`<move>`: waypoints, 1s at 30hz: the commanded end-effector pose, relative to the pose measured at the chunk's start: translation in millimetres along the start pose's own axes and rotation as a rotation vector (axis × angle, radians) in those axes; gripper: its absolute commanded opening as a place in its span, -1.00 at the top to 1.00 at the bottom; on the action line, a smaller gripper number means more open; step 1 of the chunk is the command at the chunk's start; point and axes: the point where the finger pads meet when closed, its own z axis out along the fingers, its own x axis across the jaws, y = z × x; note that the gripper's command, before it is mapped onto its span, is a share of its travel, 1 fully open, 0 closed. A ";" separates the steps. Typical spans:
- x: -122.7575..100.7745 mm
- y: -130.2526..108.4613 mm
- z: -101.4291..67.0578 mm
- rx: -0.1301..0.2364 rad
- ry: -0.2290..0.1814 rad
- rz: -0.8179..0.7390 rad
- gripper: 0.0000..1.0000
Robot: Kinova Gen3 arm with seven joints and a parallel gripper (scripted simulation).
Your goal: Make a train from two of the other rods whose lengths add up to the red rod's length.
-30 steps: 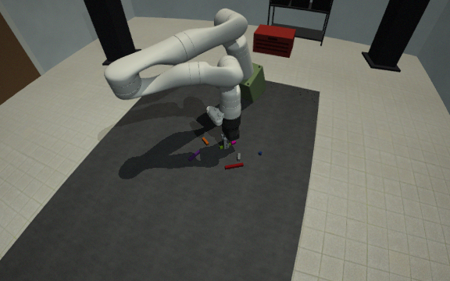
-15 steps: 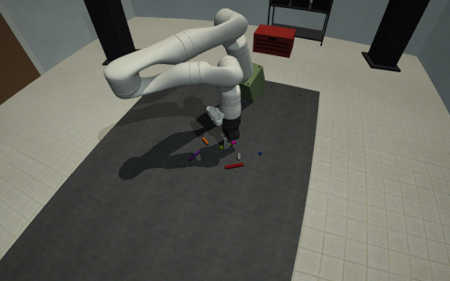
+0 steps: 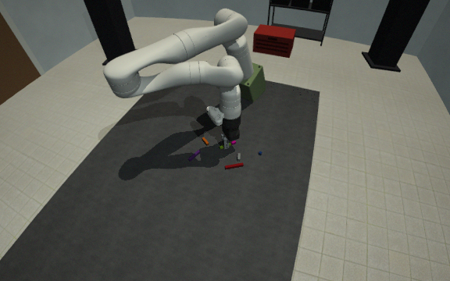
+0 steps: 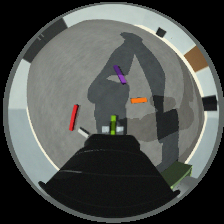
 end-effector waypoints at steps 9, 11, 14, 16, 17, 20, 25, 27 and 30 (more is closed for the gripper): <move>0.0 -0.5 -0.7 0.006 -0.010 -0.001 0.28; 0.0 -0.5 -0.7 0.006 -0.010 -0.001 0.16; 0.0 -0.5 -0.7 0.006 -0.010 -0.001 0.16; 0.0 -0.5 -0.7 0.006 -0.010 -0.001 0.04; 0.0 -0.5 -0.7 0.006 -0.010 -0.001 0.04; 0.0 -0.5 -0.7 0.006 -0.010 -0.001 -0.07; 0.0 -0.5 -0.7 0.006 -0.010 -0.001 -0.07; 0.0 -0.5 -0.7 0.006 -0.010 -0.001 -0.07; 0.0 -0.5 -0.7 0.006 -0.010 -0.001 -0.07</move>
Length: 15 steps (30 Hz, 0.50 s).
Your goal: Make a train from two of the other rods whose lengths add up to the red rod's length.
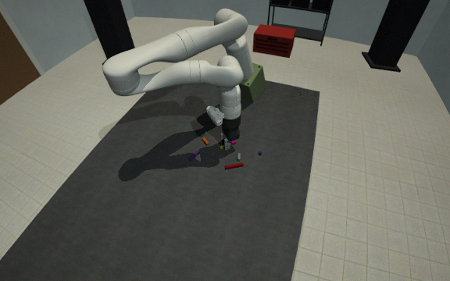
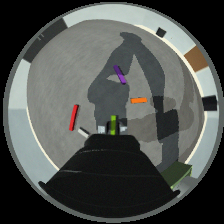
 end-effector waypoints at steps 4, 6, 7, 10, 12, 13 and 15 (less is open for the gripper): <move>0.0 -0.5 -2.3 0.006 -0.010 -0.001 -0.07; 0.0 -0.4 -4.7 0.006 -0.010 -0.001 -0.07; 0.0 -0.4 -6.5 0.006 -0.010 -0.001 -0.07; 0.1 -0.4 -13.7 0.006 -0.010 -0.001 -0.07; 0.2 -0.3 -20.1 0.006 -0.010 -0.001 -0.07; 0.2 -0.3 -23.7 0.006 -0.010 -0.001 -0.07; 0.3 -0.3 -31.0 0.007 -0.009 0.001 -0.07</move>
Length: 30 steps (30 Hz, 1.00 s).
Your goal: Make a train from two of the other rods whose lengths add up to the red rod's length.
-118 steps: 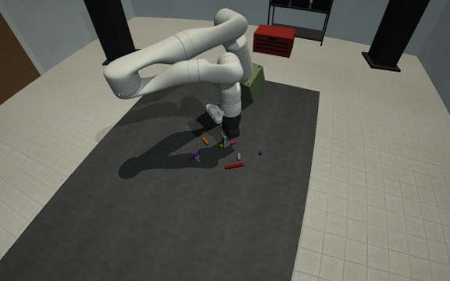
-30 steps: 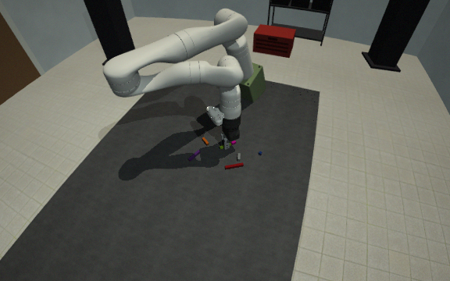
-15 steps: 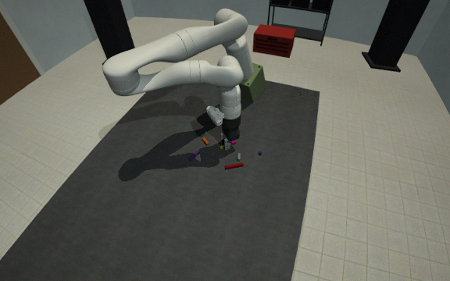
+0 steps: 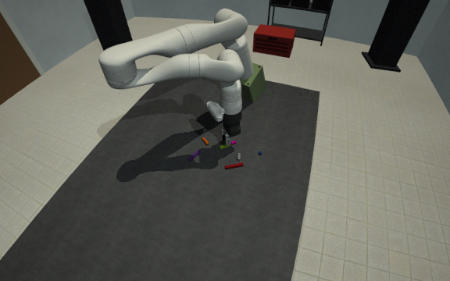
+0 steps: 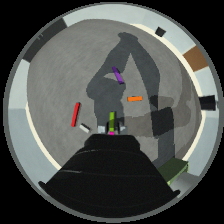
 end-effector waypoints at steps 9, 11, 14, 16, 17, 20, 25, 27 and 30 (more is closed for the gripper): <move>-2.2 -6.0 -33.8 0.046 -0.021 0.013 -0.07; -1.9 -5.7 -40.8 0.050 -0.018 0.012 -0.07; -1.6 -5.4 -50.7 0.052 -0.018 0.007 -0.07; -1.4 -5.3 -56.4 0.053 -0.018 0.006 -0.07; -1.3 -5.2 -58.9 0.053 -0.018 0.006 -0.07; -1.2 -5.1 -61.1 0.054 -0.019 0.006 -0.07; -1.0 -4.9 -68.0 0.055 -0.021 0.005 -0.07; -0.9 -4.9 -68.9 0.055 -0.021 0.005 -0.07; -0.9 -4.9 -69.2 0.055 -0.021 0.005 -0.07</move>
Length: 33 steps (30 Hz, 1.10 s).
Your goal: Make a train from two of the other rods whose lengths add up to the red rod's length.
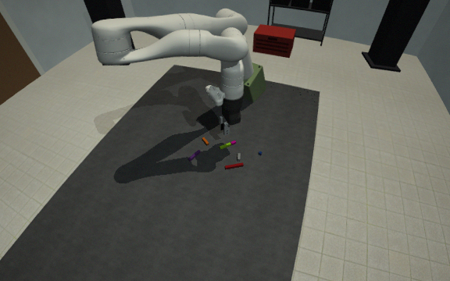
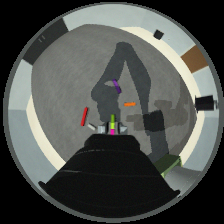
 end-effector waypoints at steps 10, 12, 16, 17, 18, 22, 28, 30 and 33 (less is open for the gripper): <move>0.5 -0.8 -0.6 0.015 -0.028 -0.001 -1.00; 0.5 -0.8 -0.6 0.015 -0.028 -0.001 -1.00; 0.5 -0.8 -0.6 0.015 -0.028 -0.001 -1.00; 0.5 -0.8 -0.6 0.015 -0.028 -0.001 -1.00; 0.5 -0.8 -0.6 0.015 -0.028 -0.001 -1.00; 0.5 -0.8 -0.6 0.015 -0.028 -0.001 -1.00; 0.6 -0.8 -1.5 0.016 -0.029 -0.001 -1.00; 0.6 -0.8 -2.8 0.016 -0.029 -0.001 -1.00; 0.7 -0.8 -5.5 0.016 -0.030 -0.001 -1.00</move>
